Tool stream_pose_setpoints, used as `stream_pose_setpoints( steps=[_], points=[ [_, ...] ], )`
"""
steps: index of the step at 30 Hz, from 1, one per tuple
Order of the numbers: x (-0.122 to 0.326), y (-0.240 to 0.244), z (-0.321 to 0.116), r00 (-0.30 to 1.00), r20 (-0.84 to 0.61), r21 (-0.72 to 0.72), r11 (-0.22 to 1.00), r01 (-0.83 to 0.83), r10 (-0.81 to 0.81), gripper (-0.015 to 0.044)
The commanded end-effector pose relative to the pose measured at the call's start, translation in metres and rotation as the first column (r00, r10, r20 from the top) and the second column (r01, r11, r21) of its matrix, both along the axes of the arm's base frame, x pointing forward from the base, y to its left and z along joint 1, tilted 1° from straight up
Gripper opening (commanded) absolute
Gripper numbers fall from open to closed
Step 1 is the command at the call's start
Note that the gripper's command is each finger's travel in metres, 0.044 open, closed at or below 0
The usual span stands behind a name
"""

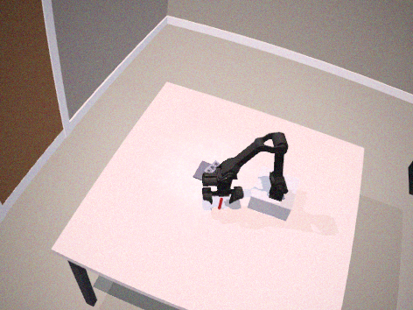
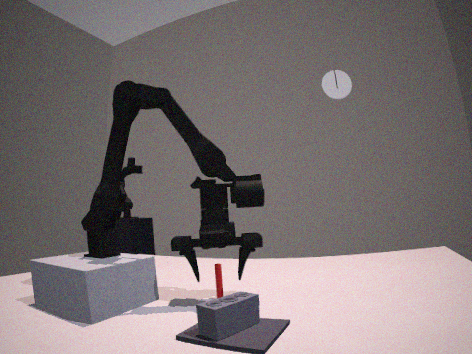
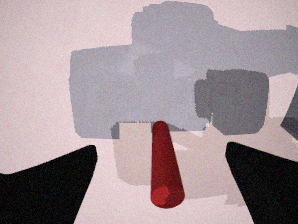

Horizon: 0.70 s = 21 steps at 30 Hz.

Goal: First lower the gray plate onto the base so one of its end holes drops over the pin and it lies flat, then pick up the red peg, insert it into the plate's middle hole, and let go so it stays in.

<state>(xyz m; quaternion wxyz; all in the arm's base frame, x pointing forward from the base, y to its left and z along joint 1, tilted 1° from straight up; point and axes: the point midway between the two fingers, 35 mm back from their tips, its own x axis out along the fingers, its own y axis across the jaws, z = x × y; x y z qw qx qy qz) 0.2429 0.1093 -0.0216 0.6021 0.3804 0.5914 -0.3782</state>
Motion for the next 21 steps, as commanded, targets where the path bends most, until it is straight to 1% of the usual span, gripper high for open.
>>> stream_pose_setpoints(
  steps=[1, 11, 18, 21],
  points=[
    [-0.0004, 0.0, -0.0013, 1.0, 0.0, 0.002, 1.0, -0.005, 0.005, 0.0309],
    [-0.0004, 0.0, -0.0013, 1.0, 0.0, 0.002, 1.0, -0.005, 0.005, 0.0046],
    [-0.0004, 0.0, -0.0013, 1.0, 0.0, 0.002, 1.0, -0.005, 0.005, 0.0],
    [-0.0003, 0.0001, -0.0008, 1.0, 0.0, 0.002, 1.0, -0.005, 0.005, 0.0]
  ],
)
